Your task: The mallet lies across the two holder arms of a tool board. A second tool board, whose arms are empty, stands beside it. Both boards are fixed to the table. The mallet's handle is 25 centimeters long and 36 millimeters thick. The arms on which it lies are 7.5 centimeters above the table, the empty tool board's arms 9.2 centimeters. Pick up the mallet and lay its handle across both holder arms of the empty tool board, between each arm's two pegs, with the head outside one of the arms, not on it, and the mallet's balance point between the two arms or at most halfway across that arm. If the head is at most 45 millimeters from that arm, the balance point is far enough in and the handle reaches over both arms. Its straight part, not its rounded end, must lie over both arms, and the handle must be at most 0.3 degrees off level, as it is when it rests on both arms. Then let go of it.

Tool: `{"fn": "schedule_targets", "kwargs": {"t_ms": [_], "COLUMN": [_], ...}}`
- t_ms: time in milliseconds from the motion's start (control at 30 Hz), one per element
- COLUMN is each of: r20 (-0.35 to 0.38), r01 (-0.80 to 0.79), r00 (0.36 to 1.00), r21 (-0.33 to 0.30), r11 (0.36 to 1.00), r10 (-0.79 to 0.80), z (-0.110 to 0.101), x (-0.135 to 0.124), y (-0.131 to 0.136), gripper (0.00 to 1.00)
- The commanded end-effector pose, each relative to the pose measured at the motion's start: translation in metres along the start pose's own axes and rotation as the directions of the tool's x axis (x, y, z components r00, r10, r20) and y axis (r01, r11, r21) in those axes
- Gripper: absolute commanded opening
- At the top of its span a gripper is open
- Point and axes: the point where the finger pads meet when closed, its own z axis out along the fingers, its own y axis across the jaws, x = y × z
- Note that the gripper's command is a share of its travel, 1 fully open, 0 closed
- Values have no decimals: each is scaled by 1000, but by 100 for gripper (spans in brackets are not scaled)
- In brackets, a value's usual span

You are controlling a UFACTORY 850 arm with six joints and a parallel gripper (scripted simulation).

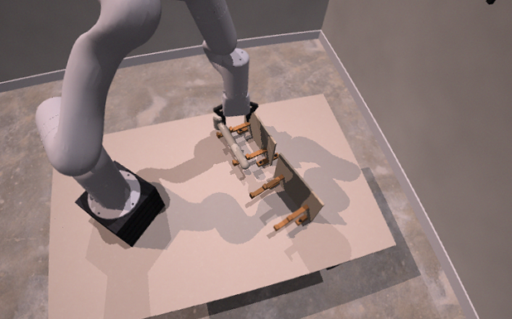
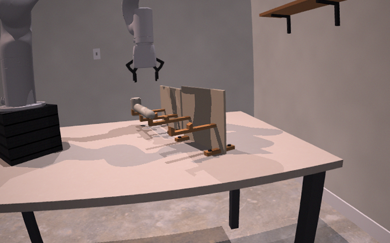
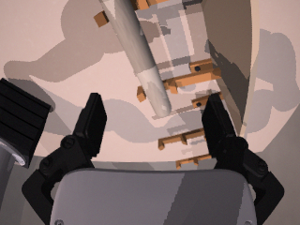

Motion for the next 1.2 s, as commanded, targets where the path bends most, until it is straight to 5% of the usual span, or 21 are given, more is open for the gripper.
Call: {"fn": "schedule_targets", "kwargs": {"t_ms": [0, 300, 700, 1000, 1167], "r20": [-20, -20, -19, -19, -18], "r01": [105, 294, 321, 322, 322], "r00": [994, 955, 947, 947, 947], "r21": [-3, -10, -11, -10, -10], "r11": [994, 956, 947, 947, 947], "r10": [-105, -294, -322, -322, -322], "z": [10, 31, 34, 123, 133], "x": [8, 18, 20, 21, 21], "y": [-9, -32, -35, -36, -36], "gripper": [100, 100, 100, 100, 100]}}
